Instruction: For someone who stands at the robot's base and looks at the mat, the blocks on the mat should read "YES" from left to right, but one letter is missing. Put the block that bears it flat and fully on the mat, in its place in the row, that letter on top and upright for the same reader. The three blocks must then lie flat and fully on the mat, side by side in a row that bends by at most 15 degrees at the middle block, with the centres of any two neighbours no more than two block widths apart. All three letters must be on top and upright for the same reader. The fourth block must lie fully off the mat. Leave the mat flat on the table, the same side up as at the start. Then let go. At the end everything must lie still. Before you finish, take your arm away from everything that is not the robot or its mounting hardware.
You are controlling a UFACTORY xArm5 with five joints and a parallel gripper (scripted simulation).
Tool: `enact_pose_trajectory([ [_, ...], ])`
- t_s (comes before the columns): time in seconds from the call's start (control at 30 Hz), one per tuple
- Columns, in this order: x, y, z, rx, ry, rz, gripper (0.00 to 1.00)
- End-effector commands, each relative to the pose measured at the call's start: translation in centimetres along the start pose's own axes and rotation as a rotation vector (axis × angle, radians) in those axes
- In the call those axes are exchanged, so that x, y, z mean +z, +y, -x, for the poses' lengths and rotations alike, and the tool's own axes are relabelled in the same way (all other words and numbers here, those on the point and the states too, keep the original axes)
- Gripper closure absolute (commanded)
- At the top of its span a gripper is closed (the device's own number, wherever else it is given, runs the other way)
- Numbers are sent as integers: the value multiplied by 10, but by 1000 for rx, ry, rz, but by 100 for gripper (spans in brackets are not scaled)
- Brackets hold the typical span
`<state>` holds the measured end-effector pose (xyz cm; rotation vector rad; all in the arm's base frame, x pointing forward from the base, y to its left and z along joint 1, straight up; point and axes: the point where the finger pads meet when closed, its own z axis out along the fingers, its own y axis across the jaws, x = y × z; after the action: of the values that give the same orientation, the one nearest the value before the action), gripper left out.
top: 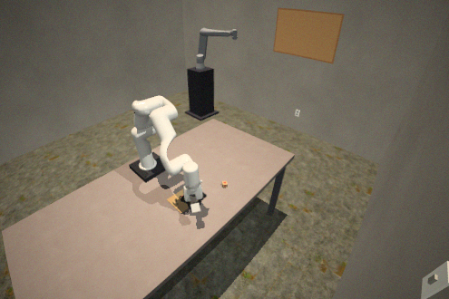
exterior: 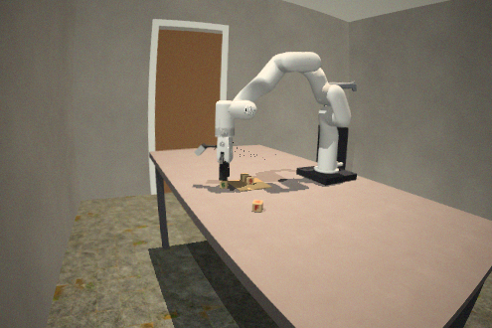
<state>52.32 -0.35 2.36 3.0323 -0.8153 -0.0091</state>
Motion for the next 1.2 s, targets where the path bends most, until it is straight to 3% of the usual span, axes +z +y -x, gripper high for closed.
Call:
enact_pose_trajectory([
  [0.0,-2,-1,-1,0,4,-2,50],
  [1.17,3,-1,-1,0,4,-2,50],
])
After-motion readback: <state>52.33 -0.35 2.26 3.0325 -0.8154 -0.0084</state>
